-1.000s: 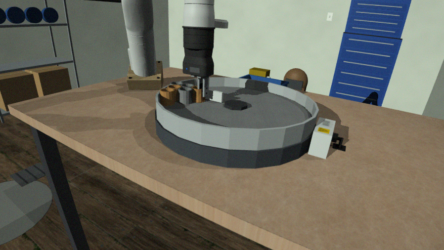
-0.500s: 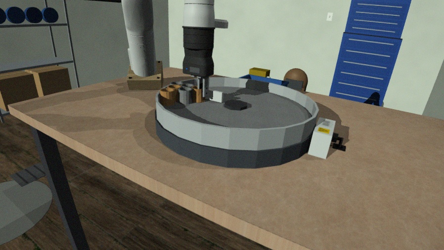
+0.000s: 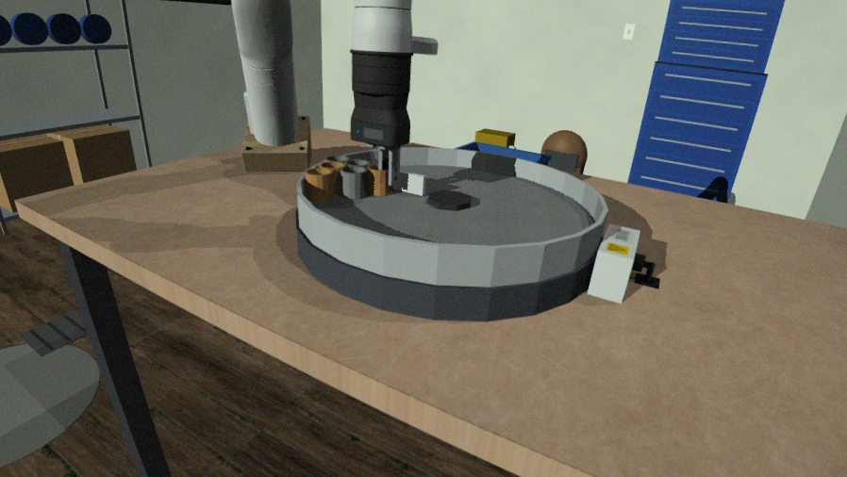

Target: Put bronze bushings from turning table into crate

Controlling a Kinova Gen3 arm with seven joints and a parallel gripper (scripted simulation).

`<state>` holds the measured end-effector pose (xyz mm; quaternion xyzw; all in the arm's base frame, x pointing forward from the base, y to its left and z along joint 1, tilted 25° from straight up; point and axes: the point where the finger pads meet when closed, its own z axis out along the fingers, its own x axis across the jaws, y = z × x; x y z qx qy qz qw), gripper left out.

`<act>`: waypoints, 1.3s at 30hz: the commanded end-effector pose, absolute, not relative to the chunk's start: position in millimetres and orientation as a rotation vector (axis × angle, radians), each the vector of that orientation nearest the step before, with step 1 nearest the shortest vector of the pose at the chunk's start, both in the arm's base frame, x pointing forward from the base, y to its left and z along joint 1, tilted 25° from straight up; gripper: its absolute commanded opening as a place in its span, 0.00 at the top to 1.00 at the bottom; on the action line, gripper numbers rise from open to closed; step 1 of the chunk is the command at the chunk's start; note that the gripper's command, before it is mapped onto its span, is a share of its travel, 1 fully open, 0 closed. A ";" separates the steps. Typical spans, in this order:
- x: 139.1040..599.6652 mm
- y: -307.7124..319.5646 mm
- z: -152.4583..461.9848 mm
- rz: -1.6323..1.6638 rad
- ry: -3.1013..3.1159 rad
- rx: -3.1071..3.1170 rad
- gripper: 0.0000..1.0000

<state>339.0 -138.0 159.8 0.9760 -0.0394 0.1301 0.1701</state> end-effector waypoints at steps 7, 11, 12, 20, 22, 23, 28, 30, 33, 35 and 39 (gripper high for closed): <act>337.8 -135.9 165.4 0.371 -0.112 2.773 1.00; 337.4 -135.4 166.8 0.371 -0.112 2.773 1.00; 337.4 -135.4 166.8 0.371 -0.112 2.773 1.00; 337.4 -135.4 166.8 0.371 -0.112 2.773 1.00; 336.6 -134.7 169.5 0.370 -0.113 2.773 1.00; 336.2 -134.2 170.8 0.370 -0.113 2.773 1.00; 335.5 -133.1 173.6 0.370 -0.113 2.773 1.00; 335.5 -133.1 173.6 0.370 -0.113 2.773 1.00; 335.5 -133.1 173.6 0.370 -0.113 2.773 1.00; 335.5 -133.1 173.6 0.370 -0.113 2.773 1.00; 334.7 -132.4 176.2 0.370 -0.114 2.772 1.00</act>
